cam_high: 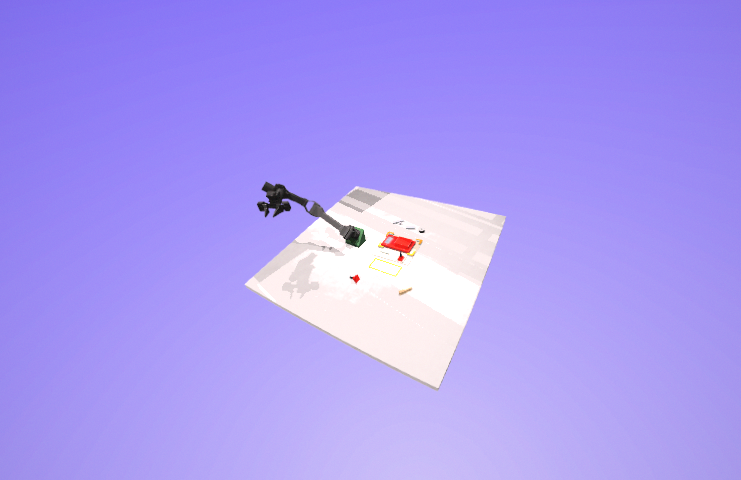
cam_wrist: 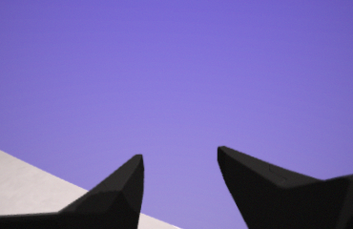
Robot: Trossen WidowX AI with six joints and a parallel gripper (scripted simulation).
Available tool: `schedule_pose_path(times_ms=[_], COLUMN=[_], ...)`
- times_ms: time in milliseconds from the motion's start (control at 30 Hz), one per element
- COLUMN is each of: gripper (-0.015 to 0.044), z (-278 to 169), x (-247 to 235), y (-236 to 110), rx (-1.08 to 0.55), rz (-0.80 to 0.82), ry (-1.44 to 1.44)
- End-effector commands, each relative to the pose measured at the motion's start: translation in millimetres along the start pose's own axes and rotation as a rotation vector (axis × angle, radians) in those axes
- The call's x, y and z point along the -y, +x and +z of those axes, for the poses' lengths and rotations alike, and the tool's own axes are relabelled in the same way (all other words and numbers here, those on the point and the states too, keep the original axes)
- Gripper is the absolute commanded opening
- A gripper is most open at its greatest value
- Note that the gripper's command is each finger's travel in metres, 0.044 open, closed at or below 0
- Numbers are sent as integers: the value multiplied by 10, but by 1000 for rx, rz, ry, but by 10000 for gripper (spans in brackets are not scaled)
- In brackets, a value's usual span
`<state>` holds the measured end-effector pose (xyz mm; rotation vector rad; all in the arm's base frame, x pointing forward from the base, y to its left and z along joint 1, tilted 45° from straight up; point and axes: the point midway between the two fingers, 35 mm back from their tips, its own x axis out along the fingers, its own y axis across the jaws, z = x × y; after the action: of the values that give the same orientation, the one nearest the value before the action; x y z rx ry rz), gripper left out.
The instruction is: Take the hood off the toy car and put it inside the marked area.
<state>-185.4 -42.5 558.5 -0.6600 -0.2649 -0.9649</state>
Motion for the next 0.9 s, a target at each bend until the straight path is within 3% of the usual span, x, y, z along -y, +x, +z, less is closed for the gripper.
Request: schedule_pose_path(times_ms=[0, 267, 867], gripper=[246, 440, 440], z=[7, 159, 142], x=[-5, -358, -1387], y=[6, 476, 1297], rx=[1, -18, -120], rz=[1, 88, 392], ry=[0, 22, 67])
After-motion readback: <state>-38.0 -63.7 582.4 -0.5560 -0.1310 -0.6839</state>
